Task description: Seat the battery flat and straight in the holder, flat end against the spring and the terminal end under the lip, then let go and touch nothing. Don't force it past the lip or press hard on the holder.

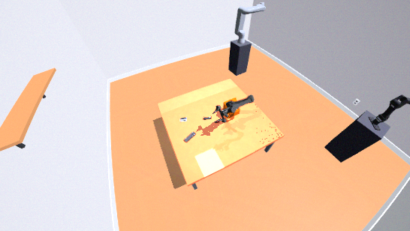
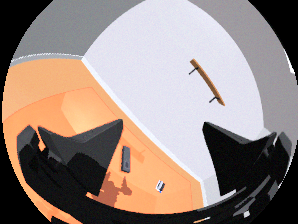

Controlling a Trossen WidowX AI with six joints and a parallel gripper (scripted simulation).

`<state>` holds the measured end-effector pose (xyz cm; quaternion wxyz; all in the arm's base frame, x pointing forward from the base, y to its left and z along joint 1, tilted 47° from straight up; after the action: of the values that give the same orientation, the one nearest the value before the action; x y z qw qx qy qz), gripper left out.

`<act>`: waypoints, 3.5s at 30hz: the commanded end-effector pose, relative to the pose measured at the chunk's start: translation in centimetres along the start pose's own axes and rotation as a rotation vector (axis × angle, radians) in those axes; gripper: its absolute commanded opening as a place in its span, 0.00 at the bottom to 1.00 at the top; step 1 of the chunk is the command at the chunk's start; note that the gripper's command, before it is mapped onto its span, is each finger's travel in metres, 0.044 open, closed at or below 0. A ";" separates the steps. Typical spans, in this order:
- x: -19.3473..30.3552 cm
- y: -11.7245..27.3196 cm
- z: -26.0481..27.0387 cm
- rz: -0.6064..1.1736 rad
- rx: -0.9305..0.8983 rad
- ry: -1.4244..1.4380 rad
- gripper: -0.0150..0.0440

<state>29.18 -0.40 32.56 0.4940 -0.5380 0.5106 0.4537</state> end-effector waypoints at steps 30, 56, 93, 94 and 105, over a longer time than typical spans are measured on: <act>29.8 9.6 11.9 1.593 -0.447 -0.991 0.63; 32.3 9.6 15.2 1.593 -0.447 -0.991 0.63; 30.4 8.1 10.5 1.587 -0.448 -0.976 0.36; 30.7 7.6 10.2 1.586 -0.449 -0.972 0.36; 34.5 3.8 5.5 1.574 -0.470 -0.934 0.36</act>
<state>27.22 2.70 -1.69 0.0822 0.1147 0.3695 0.9184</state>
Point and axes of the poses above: the point midway between the two fingers, 35 mm back from their tips, its own y axis back along the fingers, its own z axis across the jaws, x = y × z, the point moved 2 cm from there along y, back along the fingers, and after that the axes turned 6 degrees about y, right-handed, at the moved point
